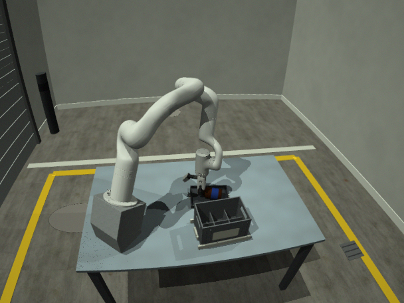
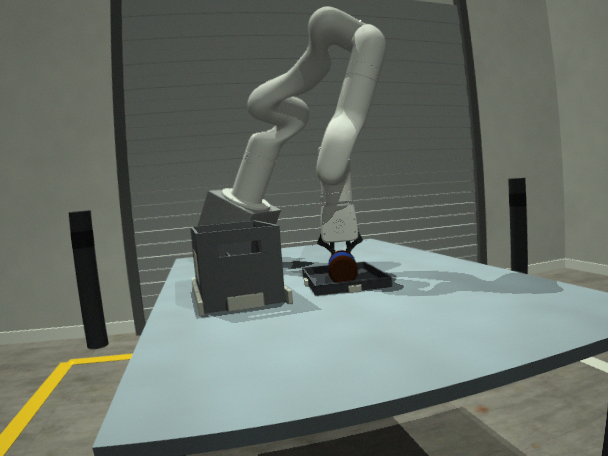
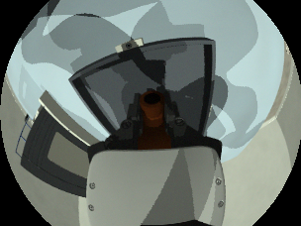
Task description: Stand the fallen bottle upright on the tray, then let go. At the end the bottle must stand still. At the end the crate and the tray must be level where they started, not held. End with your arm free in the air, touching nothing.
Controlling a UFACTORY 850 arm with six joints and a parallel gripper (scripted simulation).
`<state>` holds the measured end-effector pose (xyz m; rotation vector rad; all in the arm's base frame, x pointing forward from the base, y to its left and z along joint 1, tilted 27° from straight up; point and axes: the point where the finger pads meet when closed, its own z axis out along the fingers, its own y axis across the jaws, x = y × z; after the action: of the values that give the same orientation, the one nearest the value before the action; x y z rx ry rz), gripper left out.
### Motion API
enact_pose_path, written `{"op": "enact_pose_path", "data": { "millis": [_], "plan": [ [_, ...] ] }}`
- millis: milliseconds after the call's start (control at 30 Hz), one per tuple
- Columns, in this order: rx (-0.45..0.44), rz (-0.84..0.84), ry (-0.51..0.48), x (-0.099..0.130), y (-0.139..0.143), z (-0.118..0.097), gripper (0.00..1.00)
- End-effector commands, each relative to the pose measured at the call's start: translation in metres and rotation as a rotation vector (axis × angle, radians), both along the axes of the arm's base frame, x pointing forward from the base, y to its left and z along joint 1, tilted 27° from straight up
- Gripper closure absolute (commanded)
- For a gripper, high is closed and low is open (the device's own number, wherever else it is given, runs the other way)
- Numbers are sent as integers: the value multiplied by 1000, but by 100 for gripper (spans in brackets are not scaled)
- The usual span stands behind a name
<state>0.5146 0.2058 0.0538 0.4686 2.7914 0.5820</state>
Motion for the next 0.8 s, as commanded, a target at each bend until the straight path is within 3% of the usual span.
{"op": "enact_pose_path", "data": {
  "millis": [0,767],
  "plan": [
    [0,0,-1,0,-1,2,100],
    [0,0,-1,-9,-11,28,100]
  ]
}}
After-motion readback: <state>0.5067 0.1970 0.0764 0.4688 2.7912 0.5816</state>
